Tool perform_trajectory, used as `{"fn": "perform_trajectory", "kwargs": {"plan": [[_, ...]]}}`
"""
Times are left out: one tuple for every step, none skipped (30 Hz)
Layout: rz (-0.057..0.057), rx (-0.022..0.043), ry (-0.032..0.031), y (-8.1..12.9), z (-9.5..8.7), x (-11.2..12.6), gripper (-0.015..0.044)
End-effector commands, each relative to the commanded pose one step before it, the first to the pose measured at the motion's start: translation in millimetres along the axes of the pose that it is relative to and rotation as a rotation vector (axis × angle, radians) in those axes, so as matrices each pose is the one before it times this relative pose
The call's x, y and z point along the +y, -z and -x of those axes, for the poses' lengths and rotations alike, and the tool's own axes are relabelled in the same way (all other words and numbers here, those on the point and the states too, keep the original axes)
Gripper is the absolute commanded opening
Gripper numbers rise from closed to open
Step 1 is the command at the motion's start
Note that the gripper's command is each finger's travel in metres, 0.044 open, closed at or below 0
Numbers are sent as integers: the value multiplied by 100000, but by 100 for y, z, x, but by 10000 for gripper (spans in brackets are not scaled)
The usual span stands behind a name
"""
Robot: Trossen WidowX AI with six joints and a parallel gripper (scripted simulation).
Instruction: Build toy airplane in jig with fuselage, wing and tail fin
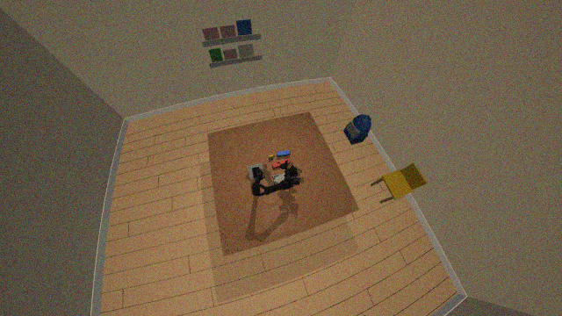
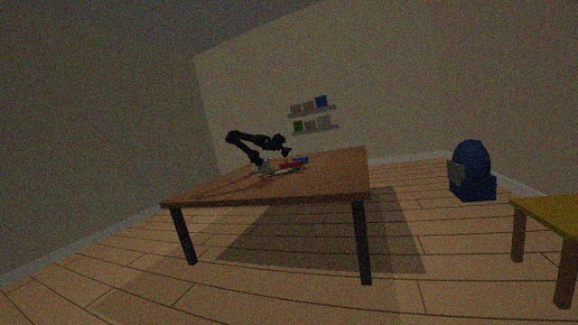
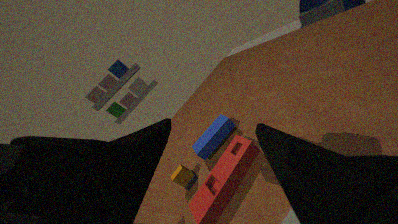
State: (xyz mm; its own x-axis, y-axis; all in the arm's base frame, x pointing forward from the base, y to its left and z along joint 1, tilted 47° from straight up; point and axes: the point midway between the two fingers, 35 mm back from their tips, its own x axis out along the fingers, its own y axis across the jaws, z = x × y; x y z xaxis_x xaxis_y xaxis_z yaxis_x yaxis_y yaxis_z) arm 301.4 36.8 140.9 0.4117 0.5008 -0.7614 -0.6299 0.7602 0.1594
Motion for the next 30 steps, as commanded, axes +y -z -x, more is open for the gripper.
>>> {"fn": "perform_trajectory", "kwargs": {"plan": [[0,0,0,0,0,0,426],[-1242,1451,-31,112,-205,41,440],[-3630,4379,57,336,-604,126,440],[-5729,7346,605,548,-980,213,440],[-6508,9015,1652,640,-1162,258,440],[-5938,8855,2682,591,-1111,252,440],[-5384,8531,3713,540,-1048,248,440],[-4858,8052,4721,487,-975,247,440],[-4363,7424,5683,433,-891,249,440],[-3904,6655,6575,378,-798,253,440],[-3484,5758,7378,323,-696,260,440],[-3102,4744,8065,268,-585,270,440],[-2768,3643,8645,212,-468,281,440],[-2474,2462,9081,157,-344,294,440],[-2224,1225,9373,100,-213,309,440],[-2017,-45,9515,44,-79,324,440],[-1853,-1327,9505,-14,60,341,440],[-1728,-2597,9336,-73,200,359,440],[-1344,-3027,7370,-105,269,304,440],[-790,-2200,4293,-84,209,186,440],[-262,-796,1406,-32,78,62,440],[0,0,0,0,0,0,440],[0,0,0,0,0,0,440],[0,0,0,0,0,0,440],[0,0,0,0,0,0,440],[0,0,0,0,0,0,440],[0,0,0,0,0,0,440],[0,0,0,0,0,0,440],[1,-8,-12,-21,-221,8,440],[0,-23,-25,-52,-661,18,440]]}}
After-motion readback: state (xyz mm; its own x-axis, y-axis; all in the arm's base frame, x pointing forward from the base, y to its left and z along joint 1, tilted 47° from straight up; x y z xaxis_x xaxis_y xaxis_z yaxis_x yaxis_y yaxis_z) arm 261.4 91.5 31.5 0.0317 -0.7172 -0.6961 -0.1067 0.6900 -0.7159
